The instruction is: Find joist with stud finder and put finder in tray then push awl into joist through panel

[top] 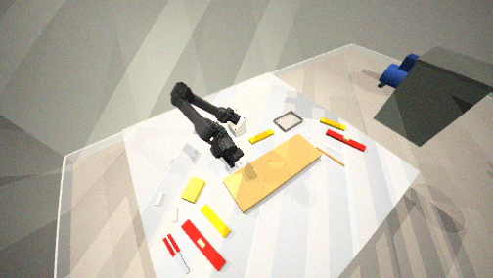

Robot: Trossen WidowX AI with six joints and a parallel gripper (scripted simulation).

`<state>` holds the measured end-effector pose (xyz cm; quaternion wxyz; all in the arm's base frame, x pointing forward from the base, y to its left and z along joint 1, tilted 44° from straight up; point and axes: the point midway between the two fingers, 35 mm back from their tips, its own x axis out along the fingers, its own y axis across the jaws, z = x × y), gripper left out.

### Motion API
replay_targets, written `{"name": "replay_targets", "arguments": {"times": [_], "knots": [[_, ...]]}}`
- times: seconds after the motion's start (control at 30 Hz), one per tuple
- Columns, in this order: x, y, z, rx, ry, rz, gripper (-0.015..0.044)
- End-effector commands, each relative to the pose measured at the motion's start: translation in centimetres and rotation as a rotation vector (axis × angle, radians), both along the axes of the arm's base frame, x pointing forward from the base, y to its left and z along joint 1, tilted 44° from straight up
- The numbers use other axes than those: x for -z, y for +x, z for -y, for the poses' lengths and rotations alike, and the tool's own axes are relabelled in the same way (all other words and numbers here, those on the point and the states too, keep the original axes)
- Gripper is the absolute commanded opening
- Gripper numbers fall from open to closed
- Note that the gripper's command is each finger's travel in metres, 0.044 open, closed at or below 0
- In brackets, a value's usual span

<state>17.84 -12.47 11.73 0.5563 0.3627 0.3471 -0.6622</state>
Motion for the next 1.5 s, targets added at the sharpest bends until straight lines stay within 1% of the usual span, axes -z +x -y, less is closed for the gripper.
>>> {"name": "replay_targets", "arguments": {"times": [0.0, 1.47], "knots": [[-0.13, 0.09, -0.02, -0.004, 0.03, 0.005, 0.0], [-0.48, 0.03, 0.63, 0.004, 0.28, 0.043, 0.0]]}}
